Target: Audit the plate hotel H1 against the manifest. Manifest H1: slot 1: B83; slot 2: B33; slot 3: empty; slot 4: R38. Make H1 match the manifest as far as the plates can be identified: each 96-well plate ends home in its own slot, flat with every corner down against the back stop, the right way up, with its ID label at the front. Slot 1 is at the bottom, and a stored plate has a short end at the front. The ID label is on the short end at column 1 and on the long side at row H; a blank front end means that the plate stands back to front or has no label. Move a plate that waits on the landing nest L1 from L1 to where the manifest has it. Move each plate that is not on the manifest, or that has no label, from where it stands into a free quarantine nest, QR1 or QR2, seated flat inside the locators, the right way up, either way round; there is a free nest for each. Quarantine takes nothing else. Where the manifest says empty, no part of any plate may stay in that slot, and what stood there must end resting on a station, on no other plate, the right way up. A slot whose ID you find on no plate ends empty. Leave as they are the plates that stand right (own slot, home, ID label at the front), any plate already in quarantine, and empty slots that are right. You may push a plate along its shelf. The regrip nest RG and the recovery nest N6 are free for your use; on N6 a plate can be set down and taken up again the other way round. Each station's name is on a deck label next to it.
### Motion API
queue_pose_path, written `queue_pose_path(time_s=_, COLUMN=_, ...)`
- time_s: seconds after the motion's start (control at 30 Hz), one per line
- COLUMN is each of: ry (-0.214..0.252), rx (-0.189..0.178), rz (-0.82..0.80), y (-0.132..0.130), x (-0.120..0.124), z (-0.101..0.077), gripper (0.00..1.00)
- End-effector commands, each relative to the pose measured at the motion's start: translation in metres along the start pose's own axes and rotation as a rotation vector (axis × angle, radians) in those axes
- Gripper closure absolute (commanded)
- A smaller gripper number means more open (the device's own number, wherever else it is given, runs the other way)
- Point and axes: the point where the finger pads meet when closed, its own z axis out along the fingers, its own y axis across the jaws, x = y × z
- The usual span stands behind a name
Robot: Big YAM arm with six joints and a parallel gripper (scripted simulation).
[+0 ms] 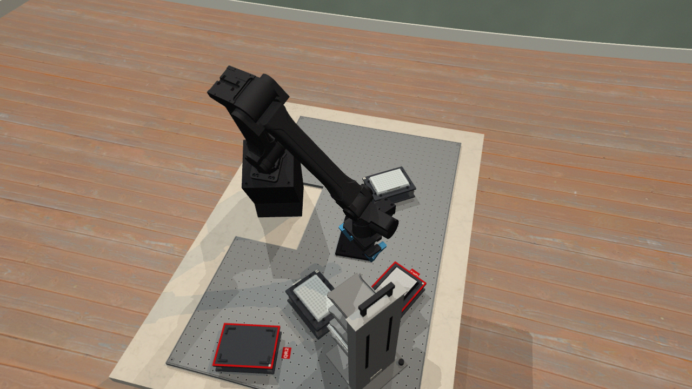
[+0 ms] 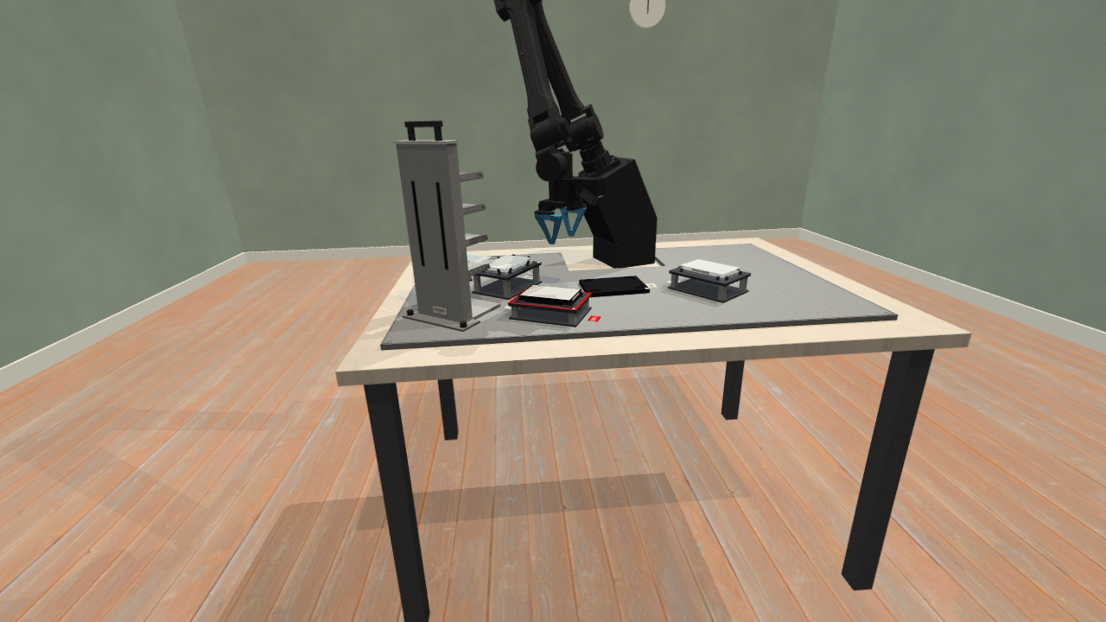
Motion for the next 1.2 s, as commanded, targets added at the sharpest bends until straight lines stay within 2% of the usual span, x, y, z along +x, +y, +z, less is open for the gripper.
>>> queue_pose_path(time_s=0.0, ry=-0.001, rx=0.001, rz=-0.003, y=0.000, x=0.003, z=0.010, gripper=0.00)
queue_pose_path(time_s=1.0, ry=-0.004, rx=0.018, rz=0.003, y=-0.011, x=0.002, z=0.051, gripper=0.00)
queue_pose_path(time_s=1.03, ry=-0.007, rx=0.020, rz=0.000, y=-0.009, x=-0.002, z=0.045, gripper=0.00)
queue_pose_path(time_s=1.17, ry=-0.007, rx=0.020, rz=0.000, y=-0.009, x=-0.002, z=0.045, gripper=0.00)
